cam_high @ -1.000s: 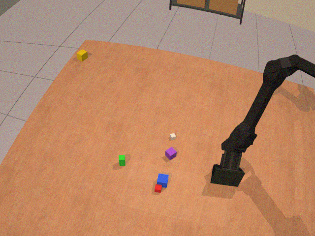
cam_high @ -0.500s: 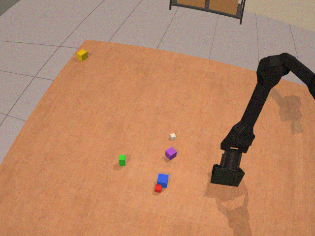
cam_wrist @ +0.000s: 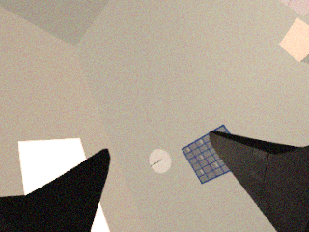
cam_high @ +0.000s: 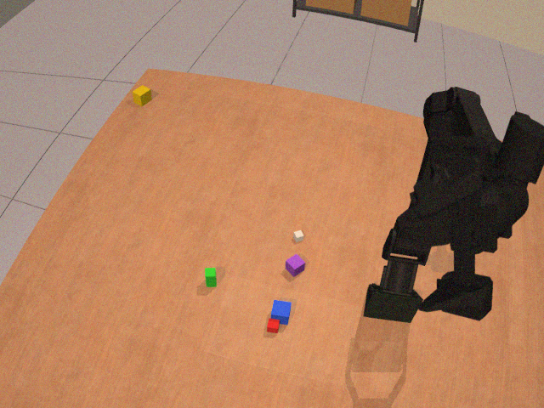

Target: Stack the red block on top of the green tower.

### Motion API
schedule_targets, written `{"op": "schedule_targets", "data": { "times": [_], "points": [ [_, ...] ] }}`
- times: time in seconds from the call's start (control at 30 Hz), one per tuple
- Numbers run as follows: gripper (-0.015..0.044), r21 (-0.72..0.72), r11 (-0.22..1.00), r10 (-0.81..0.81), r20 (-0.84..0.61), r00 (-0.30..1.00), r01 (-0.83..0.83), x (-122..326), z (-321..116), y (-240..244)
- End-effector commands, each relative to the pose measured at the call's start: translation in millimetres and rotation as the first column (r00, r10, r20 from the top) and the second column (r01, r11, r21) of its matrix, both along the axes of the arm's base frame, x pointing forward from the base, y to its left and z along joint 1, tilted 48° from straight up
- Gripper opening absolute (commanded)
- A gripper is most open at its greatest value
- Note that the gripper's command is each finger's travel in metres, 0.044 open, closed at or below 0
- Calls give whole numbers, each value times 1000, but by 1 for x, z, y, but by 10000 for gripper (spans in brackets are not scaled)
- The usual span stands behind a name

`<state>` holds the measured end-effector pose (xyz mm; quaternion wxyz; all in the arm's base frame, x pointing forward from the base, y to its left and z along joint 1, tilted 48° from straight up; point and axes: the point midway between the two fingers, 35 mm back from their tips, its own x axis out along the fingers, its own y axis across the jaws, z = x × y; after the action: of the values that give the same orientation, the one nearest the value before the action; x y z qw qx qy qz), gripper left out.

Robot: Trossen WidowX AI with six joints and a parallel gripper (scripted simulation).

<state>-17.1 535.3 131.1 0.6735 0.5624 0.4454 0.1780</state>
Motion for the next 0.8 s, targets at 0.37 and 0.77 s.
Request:
{"op": "schedule_targets", "data": {
  "times": [0.37,0.77],
  "points": [
    [440,-486,804,-392,0,920,343,168,-113,-110],
    [440,-793,396,-700,65,711,462,240,-162,-258]
  ]
}}
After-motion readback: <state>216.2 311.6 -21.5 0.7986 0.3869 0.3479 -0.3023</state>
